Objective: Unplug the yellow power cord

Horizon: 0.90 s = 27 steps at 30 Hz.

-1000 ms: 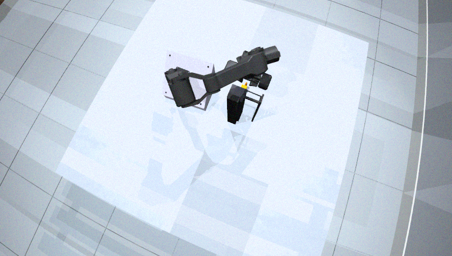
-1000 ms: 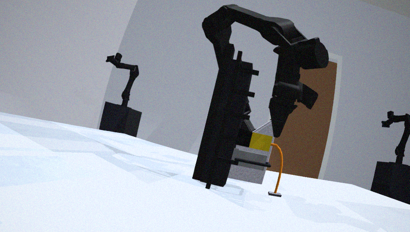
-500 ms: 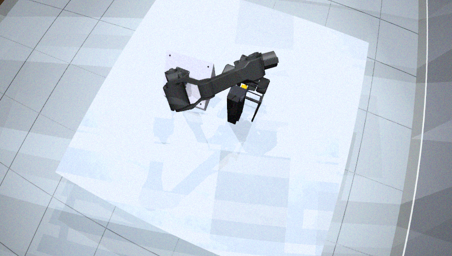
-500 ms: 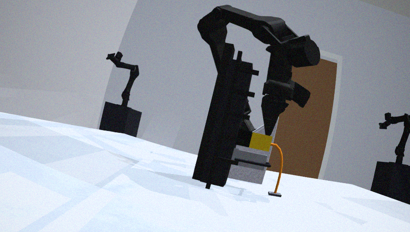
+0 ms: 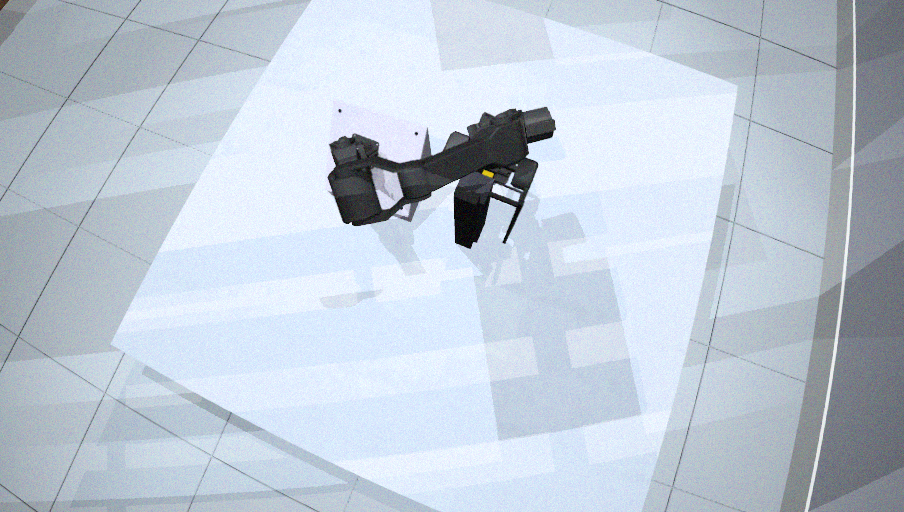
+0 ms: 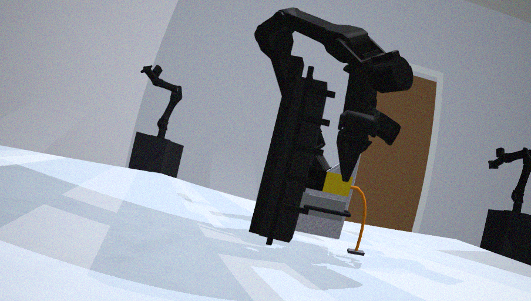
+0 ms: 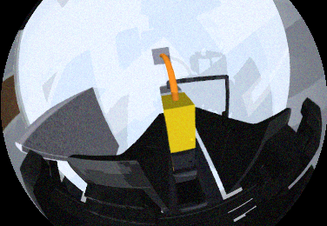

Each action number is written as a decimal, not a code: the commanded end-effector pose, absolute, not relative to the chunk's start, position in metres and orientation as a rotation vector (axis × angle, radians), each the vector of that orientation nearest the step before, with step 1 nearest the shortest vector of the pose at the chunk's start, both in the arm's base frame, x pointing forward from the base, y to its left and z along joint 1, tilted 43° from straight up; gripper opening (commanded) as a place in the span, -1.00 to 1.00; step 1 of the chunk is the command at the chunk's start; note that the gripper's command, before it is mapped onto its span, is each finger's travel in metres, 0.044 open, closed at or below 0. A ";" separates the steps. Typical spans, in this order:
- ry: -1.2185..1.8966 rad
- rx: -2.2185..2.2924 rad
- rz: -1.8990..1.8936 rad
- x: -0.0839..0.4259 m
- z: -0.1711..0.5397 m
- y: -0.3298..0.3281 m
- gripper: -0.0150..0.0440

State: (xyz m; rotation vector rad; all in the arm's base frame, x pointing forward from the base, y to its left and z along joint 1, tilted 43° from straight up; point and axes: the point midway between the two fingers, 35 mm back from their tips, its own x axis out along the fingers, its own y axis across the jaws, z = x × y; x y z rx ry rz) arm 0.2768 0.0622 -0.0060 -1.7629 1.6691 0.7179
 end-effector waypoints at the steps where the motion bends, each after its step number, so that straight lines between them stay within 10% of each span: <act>1: 1.669 -1.762 0.716 0.277 -0.006 0.062 -0.33; 27: 1.667 -1.763 0.719 0.280 -0.022 0.083 -0.49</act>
